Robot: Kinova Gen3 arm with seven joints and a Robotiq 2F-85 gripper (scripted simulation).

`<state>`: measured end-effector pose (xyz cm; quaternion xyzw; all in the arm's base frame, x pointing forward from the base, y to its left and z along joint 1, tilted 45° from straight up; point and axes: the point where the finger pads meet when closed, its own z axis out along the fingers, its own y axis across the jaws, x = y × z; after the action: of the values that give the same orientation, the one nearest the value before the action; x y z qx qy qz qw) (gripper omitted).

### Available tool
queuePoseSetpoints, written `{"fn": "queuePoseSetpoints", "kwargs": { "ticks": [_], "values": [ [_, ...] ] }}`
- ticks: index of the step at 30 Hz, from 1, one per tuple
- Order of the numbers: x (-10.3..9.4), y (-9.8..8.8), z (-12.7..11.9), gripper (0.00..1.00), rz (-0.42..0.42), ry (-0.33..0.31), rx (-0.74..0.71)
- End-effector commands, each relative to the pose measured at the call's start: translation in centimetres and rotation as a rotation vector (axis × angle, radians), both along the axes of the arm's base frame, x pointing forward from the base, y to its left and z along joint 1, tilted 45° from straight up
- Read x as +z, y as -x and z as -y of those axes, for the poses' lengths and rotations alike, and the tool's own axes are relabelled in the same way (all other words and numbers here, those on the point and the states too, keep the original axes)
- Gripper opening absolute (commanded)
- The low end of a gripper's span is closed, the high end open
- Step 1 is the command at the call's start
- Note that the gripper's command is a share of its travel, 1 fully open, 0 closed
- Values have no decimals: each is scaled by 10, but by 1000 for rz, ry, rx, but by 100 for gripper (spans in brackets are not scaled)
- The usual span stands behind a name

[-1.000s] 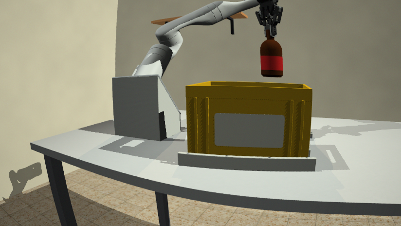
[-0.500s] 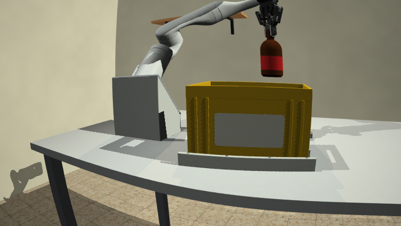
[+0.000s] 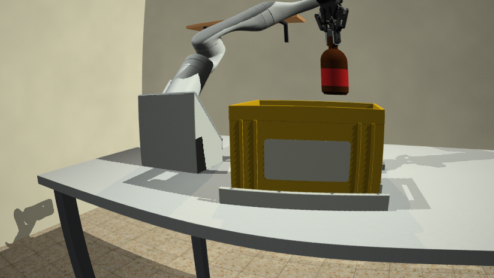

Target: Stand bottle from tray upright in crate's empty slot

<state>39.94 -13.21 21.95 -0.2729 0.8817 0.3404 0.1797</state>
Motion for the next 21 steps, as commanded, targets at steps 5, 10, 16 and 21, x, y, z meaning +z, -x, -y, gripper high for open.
{"fn": "queuePoseSetpoints", "kwargs": {
  "ticks": [5,10,16,21],
  "values": [
    [2,3,2,0,-8,-4,-7],
    [0,4,3,0,-8,-4,-7],
    [-2,6,5,0,-8,-4,-7],
    [-3,8,6,0,-8,-4,-7]
  ]
}}
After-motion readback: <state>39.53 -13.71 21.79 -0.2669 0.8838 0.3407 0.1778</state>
